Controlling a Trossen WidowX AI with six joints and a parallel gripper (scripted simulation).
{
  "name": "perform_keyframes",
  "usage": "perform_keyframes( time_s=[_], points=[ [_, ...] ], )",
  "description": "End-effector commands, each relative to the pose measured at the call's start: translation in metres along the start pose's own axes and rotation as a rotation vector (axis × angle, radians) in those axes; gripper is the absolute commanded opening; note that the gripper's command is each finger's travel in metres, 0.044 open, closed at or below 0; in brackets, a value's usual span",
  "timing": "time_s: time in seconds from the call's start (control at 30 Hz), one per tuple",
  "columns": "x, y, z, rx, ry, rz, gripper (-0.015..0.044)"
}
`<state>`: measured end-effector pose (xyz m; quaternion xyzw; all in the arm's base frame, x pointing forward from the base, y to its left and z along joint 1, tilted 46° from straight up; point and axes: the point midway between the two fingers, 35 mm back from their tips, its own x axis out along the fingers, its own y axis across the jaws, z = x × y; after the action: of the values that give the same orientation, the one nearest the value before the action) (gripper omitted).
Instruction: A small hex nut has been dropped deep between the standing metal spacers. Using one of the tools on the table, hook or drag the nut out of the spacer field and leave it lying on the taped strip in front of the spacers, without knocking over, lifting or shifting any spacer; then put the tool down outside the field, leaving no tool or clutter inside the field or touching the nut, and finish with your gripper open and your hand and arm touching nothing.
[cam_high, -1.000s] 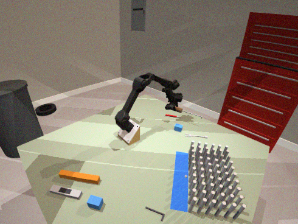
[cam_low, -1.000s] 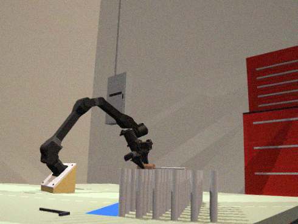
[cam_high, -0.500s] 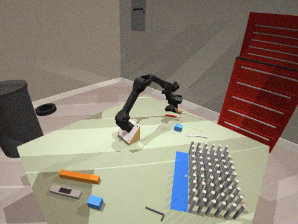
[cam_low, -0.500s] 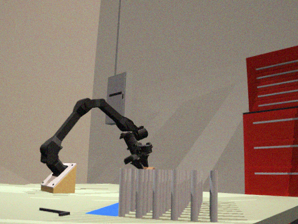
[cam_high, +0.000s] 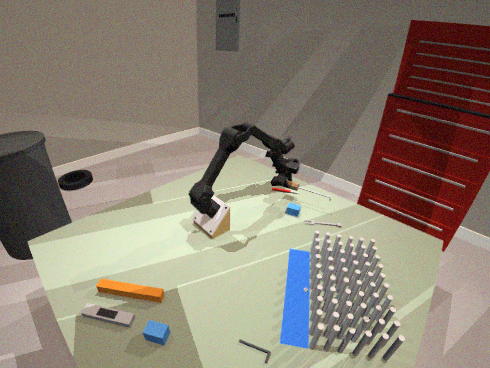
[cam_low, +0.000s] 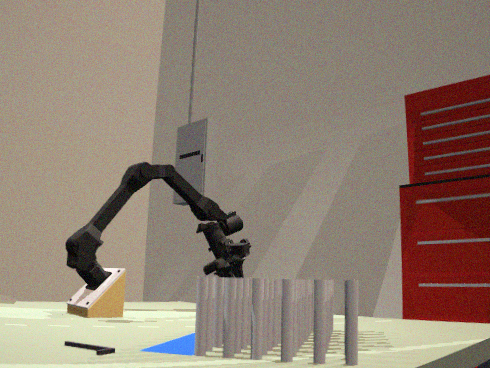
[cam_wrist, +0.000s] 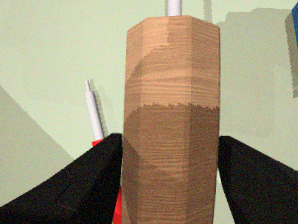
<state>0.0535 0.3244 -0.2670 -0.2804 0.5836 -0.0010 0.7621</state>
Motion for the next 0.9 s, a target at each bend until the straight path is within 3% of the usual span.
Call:
perform_keyframes(
  time_s=[0.0, 0.87],
  points=[
    [0.004, -0.002, -0.001, -0.005, -0.005, -0.003, 0.0],
    [0.026, -0.012, -0.012, -0.005, -0.005, -0.004, 0.0]
  ],
)
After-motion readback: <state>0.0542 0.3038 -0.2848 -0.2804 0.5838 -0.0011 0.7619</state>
